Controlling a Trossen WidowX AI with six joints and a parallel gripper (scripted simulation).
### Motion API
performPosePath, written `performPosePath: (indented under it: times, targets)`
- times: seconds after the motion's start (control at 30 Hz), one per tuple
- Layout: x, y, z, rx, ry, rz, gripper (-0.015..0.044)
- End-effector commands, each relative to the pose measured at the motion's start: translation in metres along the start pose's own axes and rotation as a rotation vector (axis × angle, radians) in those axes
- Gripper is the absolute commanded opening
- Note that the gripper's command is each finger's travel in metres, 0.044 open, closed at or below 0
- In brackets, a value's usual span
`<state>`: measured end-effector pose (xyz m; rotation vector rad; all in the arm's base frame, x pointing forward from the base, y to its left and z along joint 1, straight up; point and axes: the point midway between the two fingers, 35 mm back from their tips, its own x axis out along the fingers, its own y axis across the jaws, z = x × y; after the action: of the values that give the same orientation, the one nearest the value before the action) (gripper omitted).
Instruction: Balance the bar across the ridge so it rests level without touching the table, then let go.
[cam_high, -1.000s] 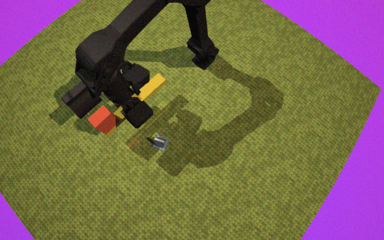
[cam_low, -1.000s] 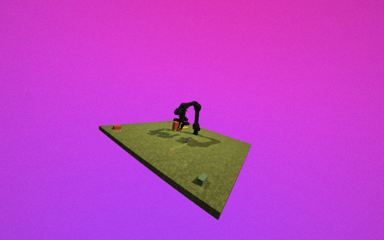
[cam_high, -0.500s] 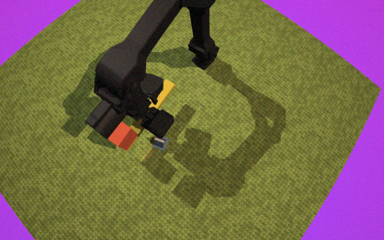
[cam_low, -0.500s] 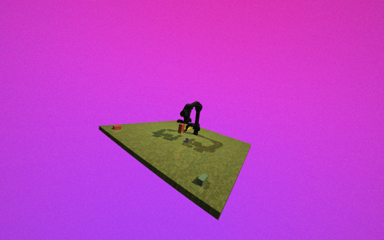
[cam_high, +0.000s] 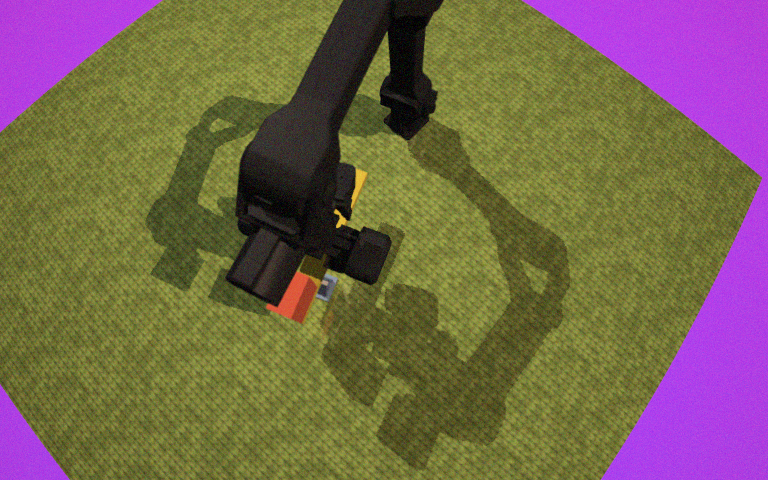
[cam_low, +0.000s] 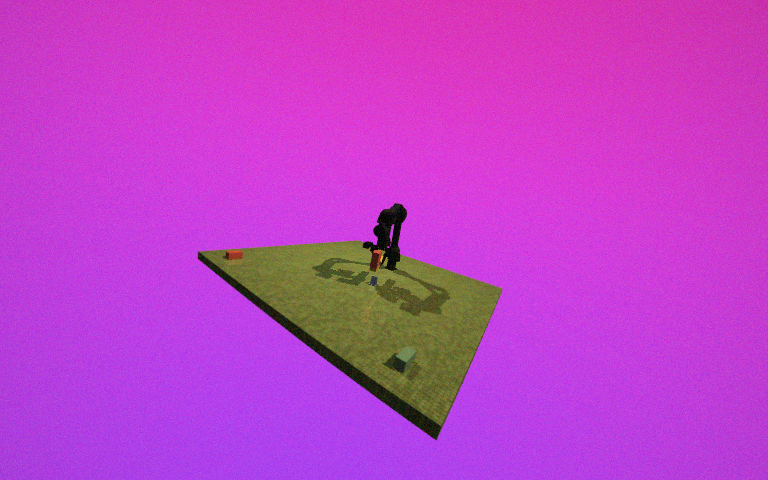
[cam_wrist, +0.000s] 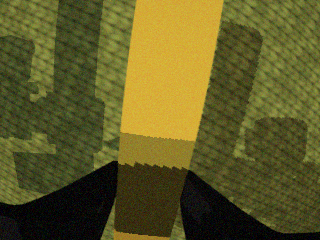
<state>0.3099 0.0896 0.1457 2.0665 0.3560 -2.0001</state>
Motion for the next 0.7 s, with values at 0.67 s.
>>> performPosePath:
  times: [0.67]
  targets:
    - [0.032,-0.002,0.0,-0.017,0.002,-0.003,0.0]
